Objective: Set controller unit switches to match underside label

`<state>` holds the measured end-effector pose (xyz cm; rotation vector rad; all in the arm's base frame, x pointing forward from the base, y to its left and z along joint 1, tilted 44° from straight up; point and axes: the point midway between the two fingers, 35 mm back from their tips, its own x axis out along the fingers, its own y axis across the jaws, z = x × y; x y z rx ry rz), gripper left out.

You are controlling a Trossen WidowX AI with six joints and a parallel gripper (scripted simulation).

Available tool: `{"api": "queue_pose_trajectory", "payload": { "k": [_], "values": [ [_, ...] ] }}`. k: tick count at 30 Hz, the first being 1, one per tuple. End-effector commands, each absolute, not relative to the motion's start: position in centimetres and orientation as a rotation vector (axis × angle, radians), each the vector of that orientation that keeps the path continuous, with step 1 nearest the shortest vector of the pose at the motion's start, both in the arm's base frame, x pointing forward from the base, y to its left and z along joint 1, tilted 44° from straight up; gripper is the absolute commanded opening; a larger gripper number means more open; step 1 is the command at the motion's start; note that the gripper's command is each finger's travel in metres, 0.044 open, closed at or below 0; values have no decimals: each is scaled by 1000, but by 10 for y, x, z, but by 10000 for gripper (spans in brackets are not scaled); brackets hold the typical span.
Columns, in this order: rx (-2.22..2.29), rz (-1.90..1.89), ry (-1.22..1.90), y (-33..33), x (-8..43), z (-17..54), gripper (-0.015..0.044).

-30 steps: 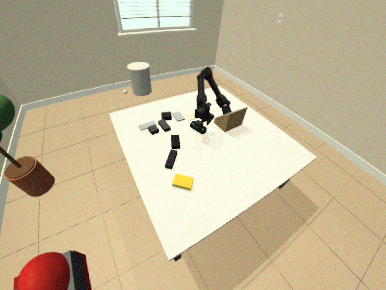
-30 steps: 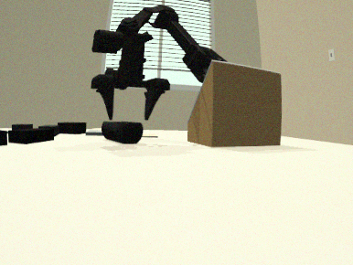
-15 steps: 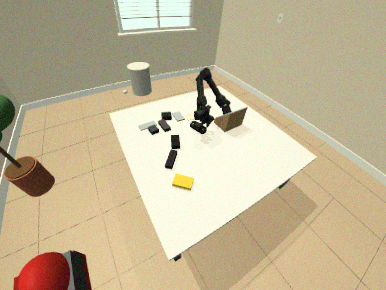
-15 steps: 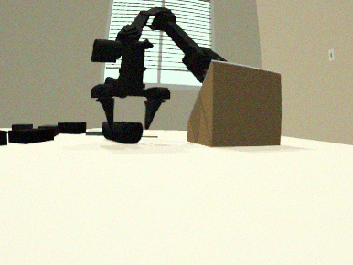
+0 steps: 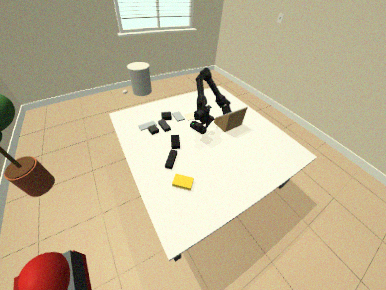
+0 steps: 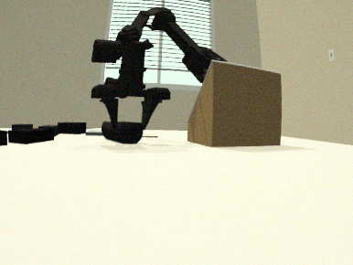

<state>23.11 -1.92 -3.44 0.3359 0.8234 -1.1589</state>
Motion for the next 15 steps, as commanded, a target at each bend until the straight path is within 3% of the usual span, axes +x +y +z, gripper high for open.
{"api": "queue_pose_trajectory", "payload": {
  "k": [1,11,15],
  "values": [
    [331,-1157,822,-20,231,-34,248],
    [331,-1157,821,-20,236,-32,5],
    [331,-1157,821,-21,240,-31,0]
  ]
}}
